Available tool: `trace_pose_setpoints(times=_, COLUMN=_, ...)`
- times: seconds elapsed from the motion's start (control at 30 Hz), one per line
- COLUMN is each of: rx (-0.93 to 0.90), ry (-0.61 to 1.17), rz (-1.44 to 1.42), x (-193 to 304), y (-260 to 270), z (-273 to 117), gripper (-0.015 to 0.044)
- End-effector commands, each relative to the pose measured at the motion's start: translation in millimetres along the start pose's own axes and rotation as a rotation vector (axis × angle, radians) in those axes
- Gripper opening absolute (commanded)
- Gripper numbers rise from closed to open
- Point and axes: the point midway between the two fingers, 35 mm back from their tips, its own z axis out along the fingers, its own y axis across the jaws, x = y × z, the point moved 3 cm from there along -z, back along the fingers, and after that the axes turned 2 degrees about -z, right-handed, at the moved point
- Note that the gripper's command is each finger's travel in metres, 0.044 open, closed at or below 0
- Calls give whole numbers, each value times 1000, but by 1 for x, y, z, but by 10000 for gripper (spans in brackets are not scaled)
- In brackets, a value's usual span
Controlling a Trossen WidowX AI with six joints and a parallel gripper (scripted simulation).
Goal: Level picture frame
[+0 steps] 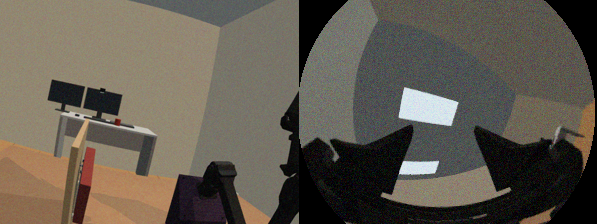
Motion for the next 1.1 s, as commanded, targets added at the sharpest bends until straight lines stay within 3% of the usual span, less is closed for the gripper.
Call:
trace_pose_setpoints(times=0.0, rx=1, ry=5, rz=6, x=0, y=-1, z=1, gripper=374)
trace_pose_setpoints(times=0.17, rx=41, ry=149, rz=158, x=11, y=-30, z=20, gripper=260)
trace_pose_setpoints(times=0.63, rx=181, ry=656, rz=453, x=97, y=-95, z=39, gripper=260)
trace_pose_setpoints(times=1.07, rx=350, ry=1107, rz=652, x=187, y=-131, z=-18, gripper=260)
